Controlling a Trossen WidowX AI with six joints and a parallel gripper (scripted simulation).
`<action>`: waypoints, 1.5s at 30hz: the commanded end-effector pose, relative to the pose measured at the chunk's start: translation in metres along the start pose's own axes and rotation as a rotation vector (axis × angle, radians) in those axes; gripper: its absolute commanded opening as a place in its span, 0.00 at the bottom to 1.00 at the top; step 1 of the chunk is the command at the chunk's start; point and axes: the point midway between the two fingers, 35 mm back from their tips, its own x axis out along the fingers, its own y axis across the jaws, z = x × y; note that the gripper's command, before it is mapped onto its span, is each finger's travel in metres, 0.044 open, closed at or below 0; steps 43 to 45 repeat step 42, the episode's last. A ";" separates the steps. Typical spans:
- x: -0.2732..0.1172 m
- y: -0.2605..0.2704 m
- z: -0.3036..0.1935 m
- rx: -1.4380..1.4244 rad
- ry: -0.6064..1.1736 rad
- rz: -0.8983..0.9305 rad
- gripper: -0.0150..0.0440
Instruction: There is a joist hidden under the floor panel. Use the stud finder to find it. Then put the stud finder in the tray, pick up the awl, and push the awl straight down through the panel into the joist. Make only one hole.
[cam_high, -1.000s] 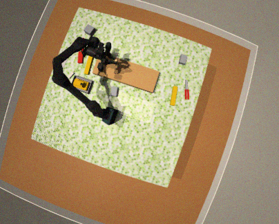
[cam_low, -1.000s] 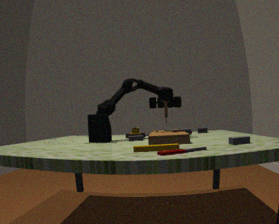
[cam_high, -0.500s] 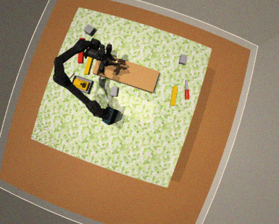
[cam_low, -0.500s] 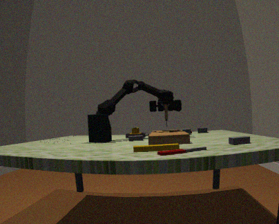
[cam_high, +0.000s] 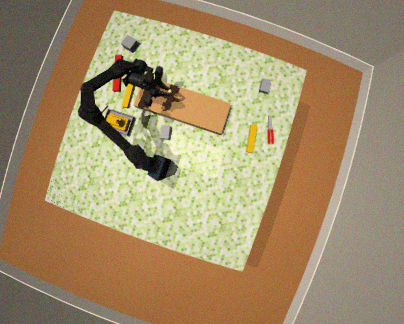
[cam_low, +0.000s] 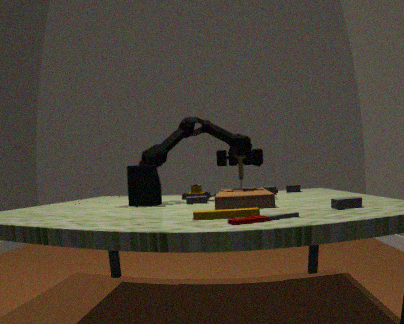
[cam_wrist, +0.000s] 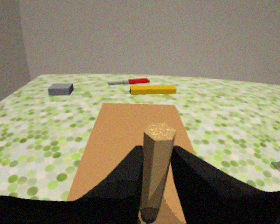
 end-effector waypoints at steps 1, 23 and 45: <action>0.003 0.000 -0.006 0.003 -0.002 -0.005 0.25; 0.006 -0.001 -0.021 0.003 -0.002 -0.005 0.25; 0.005 -0.001 -0.020 0.001 -0.004 -0.003 0.25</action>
